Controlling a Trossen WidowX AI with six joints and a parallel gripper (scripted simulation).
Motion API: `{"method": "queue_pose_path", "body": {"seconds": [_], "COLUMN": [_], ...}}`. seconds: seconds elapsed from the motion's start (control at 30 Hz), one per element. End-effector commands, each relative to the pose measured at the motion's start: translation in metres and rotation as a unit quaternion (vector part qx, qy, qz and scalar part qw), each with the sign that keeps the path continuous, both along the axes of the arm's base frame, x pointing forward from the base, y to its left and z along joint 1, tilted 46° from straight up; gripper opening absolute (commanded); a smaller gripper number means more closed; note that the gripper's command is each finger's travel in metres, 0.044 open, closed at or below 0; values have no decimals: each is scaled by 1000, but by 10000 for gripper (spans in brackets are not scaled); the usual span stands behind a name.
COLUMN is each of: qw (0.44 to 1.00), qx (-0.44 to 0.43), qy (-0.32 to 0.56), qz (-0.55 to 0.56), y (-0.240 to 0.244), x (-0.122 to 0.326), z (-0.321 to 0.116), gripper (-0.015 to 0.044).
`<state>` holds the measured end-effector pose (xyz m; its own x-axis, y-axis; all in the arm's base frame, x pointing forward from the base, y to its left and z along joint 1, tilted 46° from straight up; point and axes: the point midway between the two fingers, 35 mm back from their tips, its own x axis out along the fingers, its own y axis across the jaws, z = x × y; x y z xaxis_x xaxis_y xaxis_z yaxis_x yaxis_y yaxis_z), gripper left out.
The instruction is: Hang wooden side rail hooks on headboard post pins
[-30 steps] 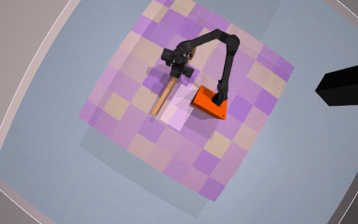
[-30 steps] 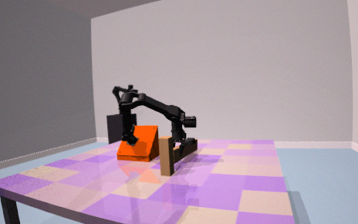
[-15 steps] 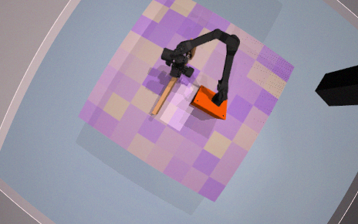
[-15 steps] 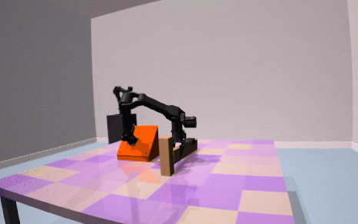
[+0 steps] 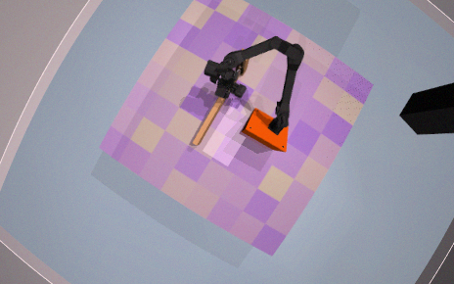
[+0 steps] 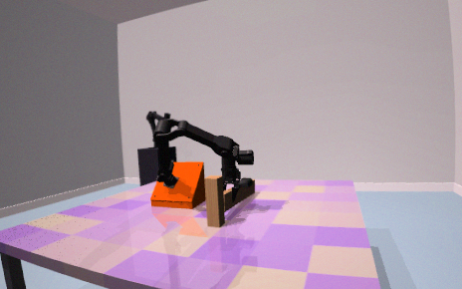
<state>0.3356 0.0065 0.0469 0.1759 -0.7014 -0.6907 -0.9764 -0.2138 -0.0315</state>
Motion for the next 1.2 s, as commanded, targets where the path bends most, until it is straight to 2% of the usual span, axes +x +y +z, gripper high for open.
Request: {"method": "queue_pose_path", "body": {"seconds": [0.0,1.17], "qw": [1000,1000], "qx": [3,3], "qy": [-7,-8], "qz": [4,4], "y": [3,0], "x": [4,6], "z": [4,6], "gripper": [0,0]}}
